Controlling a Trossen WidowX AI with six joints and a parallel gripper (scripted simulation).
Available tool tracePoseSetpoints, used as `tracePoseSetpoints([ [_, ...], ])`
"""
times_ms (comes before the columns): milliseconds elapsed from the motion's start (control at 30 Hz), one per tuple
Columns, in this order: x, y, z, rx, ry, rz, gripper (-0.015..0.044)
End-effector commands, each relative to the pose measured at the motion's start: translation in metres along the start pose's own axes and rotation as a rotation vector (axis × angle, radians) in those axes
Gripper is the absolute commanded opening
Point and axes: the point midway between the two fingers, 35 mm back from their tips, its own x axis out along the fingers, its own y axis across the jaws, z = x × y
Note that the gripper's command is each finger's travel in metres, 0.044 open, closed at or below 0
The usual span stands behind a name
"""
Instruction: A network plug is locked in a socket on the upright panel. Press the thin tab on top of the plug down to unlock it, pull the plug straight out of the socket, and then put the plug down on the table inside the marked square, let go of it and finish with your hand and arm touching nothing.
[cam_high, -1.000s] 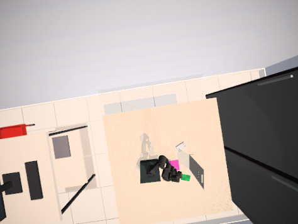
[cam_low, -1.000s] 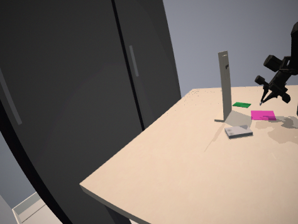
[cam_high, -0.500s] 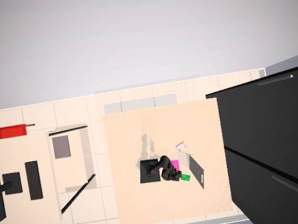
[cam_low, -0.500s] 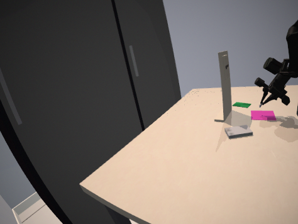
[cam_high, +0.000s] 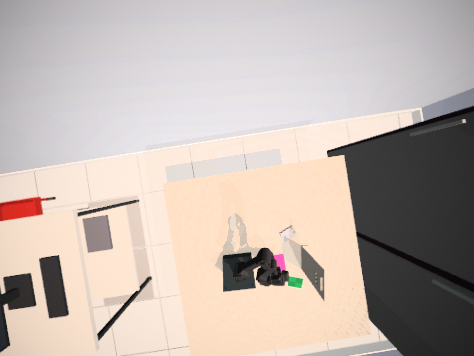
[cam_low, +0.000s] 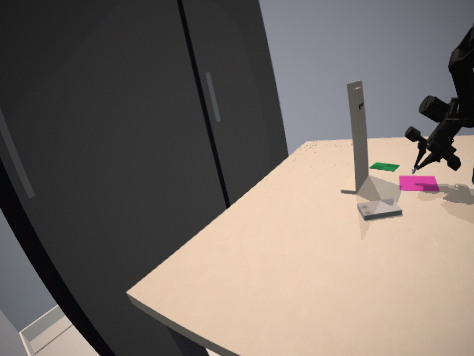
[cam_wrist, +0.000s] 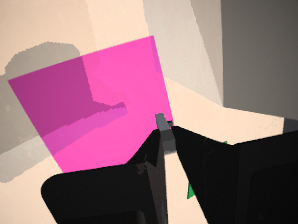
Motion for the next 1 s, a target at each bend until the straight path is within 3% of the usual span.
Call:
tracePoseSetpoints([
  [0, 0.003, 0.003, -0.001, 0.006, 0.005, 0.004, 0.0000],
  [967, 0.016, 0.016, 0.002, 0.008, 0.000, 0.001, 0.0000],
])
